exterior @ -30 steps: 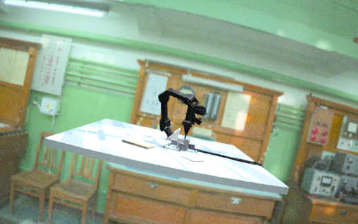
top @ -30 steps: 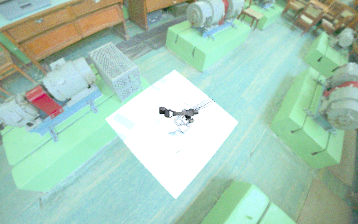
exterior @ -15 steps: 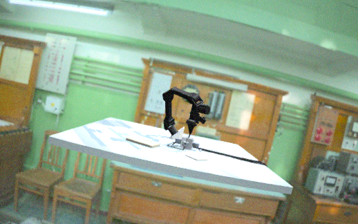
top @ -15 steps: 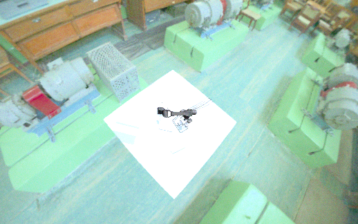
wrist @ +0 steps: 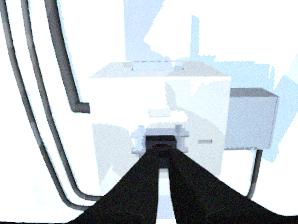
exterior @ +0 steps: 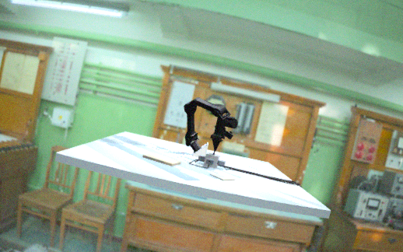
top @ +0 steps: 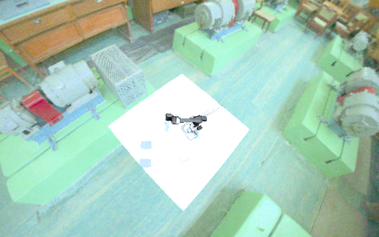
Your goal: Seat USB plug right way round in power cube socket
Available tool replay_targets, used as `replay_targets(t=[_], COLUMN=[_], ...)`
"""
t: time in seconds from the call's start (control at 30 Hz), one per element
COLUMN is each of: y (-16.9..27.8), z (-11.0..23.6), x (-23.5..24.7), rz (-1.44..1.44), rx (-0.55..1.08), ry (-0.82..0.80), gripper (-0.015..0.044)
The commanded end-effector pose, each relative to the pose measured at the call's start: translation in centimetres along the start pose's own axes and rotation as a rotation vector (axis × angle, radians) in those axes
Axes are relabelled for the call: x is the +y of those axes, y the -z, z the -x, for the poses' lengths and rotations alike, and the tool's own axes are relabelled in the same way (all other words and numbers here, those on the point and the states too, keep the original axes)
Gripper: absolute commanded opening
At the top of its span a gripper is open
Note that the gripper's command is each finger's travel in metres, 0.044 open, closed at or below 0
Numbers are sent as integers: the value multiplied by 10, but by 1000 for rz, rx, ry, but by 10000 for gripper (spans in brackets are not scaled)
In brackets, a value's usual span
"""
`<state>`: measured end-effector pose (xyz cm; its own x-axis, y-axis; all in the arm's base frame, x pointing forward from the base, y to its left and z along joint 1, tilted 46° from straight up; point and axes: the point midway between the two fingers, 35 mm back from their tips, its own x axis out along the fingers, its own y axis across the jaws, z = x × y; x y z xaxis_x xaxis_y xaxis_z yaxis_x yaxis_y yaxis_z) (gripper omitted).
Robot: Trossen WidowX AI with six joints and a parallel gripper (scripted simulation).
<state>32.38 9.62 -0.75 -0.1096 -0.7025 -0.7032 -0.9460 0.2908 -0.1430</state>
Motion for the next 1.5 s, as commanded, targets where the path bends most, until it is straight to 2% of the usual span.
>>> replay_targets(t=[0.0, 0.4, 0.53, 1.47], y=[1, 1, 0, 0], z=[-2, -2, 0, 10], x=[-1, -1, 0, 0], rz=[2, 2, 0, -1], rx=[6, 6, 0, 0], ry=[1, 1, 0, -1], gripper=[0, 0, 95, 95])
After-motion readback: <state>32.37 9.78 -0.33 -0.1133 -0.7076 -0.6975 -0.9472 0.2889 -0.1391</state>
